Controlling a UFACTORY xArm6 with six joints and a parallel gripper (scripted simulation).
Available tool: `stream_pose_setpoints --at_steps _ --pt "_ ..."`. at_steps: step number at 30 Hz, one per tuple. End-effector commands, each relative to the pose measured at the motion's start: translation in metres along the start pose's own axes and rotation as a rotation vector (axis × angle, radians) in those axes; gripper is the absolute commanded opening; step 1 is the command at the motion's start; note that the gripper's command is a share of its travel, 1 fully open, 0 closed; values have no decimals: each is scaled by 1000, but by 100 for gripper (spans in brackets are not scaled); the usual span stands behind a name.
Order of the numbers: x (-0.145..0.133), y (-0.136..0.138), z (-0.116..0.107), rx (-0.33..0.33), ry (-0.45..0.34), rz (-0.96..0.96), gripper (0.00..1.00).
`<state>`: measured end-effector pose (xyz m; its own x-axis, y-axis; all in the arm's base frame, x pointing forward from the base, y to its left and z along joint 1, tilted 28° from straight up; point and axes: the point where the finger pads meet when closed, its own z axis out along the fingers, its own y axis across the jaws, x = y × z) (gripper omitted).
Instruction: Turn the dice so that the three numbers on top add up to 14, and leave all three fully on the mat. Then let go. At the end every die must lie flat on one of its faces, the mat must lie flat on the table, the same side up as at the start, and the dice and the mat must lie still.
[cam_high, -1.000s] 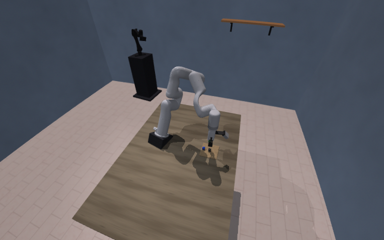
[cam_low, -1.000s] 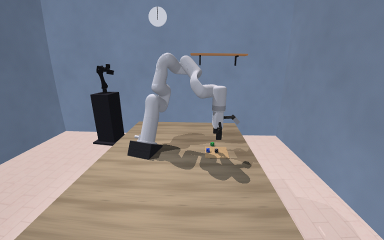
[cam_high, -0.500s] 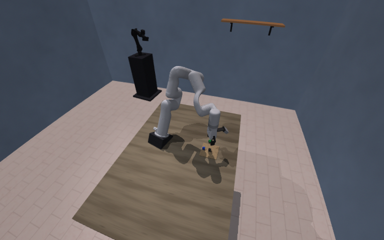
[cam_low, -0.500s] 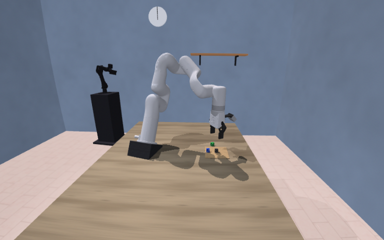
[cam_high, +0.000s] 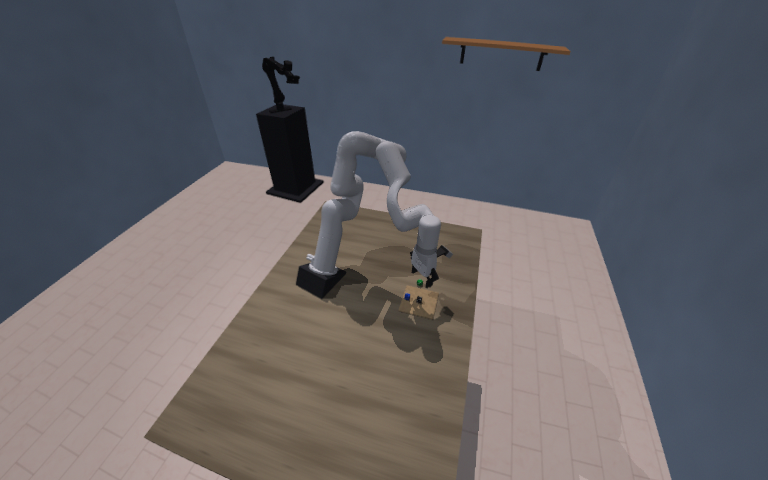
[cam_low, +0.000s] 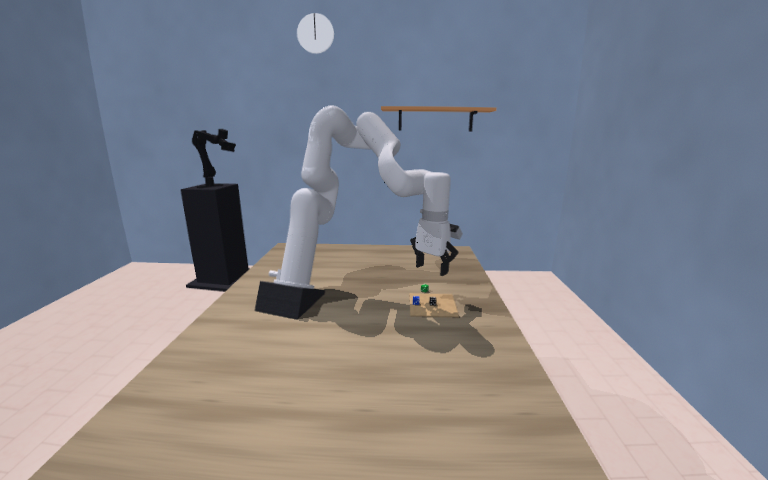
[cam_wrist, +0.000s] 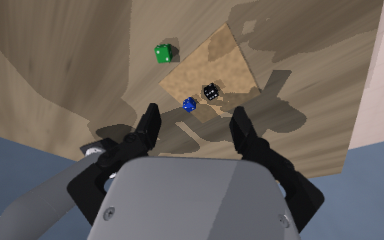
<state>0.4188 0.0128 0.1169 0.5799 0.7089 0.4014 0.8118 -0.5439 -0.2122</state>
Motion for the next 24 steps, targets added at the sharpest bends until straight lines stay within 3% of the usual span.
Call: stream_pose_setpoints --at_steps 1,24 --pt "5 -5 0 -5 12 -175 100" --pt "18 -23 4 -8 10 -724 100"
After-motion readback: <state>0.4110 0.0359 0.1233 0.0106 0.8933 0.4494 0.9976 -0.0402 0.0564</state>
